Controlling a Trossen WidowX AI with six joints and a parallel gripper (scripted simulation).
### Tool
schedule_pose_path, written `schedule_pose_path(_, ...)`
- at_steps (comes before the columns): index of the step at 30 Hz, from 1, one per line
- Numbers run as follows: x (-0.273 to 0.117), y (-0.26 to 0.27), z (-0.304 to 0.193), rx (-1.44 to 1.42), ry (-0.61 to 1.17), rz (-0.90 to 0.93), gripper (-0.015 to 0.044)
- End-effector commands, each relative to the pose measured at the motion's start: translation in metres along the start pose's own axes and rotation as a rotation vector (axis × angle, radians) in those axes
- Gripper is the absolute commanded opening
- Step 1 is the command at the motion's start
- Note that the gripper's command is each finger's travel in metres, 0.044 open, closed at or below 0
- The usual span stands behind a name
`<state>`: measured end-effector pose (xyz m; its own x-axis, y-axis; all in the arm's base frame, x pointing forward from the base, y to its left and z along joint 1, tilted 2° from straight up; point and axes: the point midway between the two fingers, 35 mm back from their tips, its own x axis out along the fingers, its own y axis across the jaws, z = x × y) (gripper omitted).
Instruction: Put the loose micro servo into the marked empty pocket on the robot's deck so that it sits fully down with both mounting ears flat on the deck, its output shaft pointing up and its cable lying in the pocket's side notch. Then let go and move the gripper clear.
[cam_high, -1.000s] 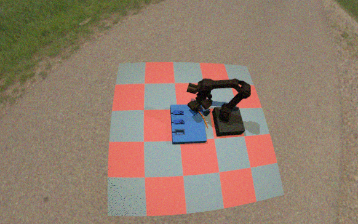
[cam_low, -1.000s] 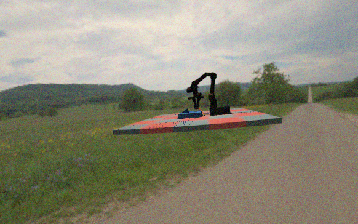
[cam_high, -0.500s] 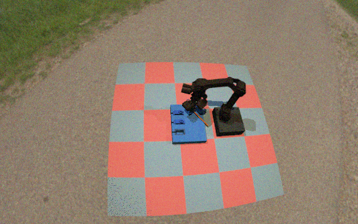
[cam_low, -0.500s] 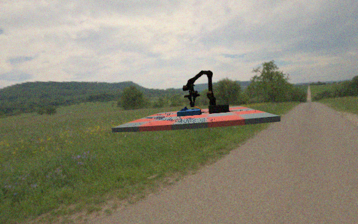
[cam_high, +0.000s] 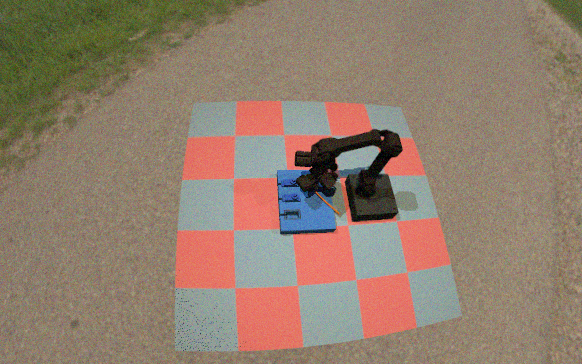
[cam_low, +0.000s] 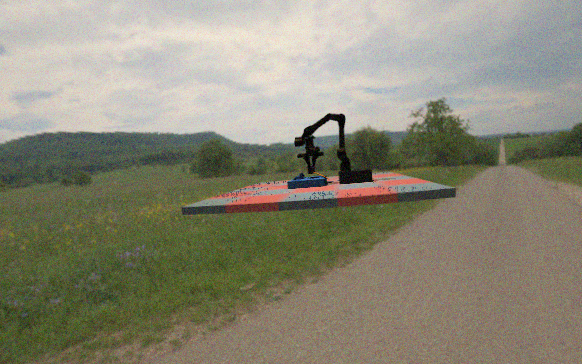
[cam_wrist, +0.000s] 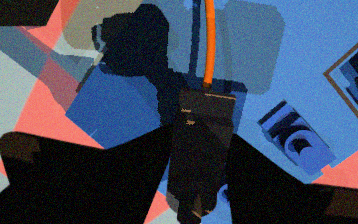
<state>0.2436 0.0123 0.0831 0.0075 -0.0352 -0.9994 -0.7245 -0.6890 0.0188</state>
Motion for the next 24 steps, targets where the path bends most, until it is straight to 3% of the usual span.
schedule_pose_path(1, -0.001, -0.011, 0.016, 0.001, 0.002, -0.003, 0.0000)
schedule_pose_path(24, -0.001, -0.062, 0.089, 0.001, -0.004, -0.006, 0.0000)
